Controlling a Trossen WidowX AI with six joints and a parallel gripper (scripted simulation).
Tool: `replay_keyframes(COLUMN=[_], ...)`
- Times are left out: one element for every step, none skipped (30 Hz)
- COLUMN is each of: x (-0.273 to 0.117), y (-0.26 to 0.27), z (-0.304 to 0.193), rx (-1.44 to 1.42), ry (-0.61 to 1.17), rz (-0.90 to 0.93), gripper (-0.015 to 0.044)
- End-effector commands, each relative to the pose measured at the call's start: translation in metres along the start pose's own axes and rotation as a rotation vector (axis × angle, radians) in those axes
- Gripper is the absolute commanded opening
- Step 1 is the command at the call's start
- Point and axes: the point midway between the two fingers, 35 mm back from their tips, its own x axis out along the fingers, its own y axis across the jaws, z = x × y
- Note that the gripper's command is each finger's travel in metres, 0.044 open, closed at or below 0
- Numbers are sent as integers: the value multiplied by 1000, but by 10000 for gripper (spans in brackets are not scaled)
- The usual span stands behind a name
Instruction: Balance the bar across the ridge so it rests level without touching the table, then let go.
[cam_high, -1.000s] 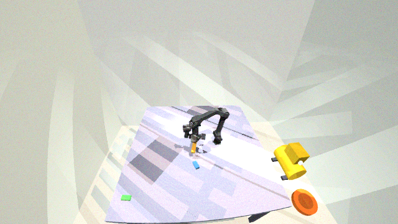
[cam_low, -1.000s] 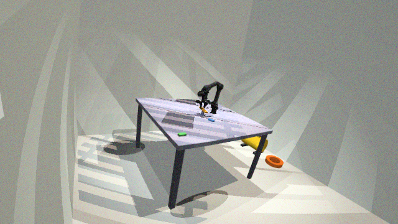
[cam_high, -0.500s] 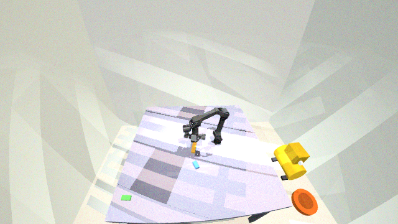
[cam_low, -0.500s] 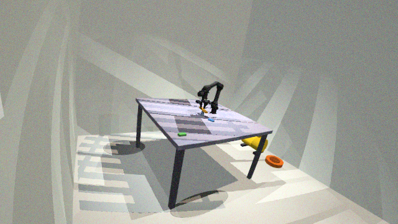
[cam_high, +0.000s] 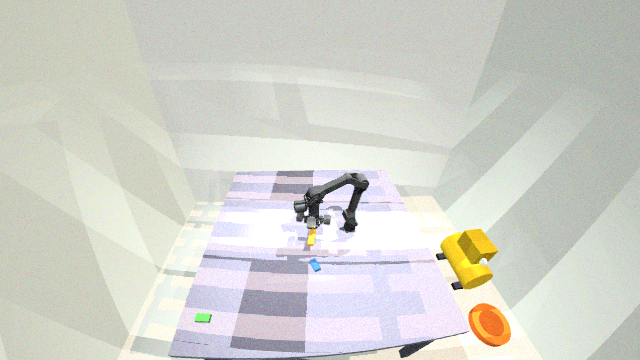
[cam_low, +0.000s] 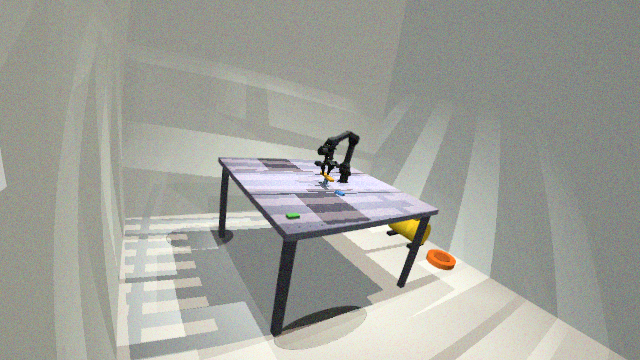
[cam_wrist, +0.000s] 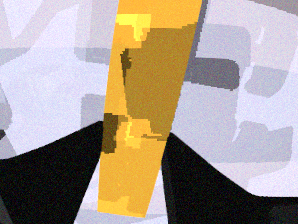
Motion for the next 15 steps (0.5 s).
replay_keyframes(x=[2,2,2,2,2,2,1,1,1,0,0,1,1,1,1], y=[0,0,0,0,0,0,0,0,0,0,0,0,0,0,0], z=[0,0,0,0,0,0,0,0,0,0,0,0,0,0,0], rx=[-4,-4,-4,-4,-4,-4,-4,-4,-4,-4,-4,-4,-4,-4,-4], ry=[0,0,0,0,0,0,0,0,0,0,0,0,0,0,0], rz=[0,0,0,0,0,0,0,0,0,0,0,0,0,0,0], gripper=[0,0,0,0,0,0,0,0,0,0,0,0,0,0,0])
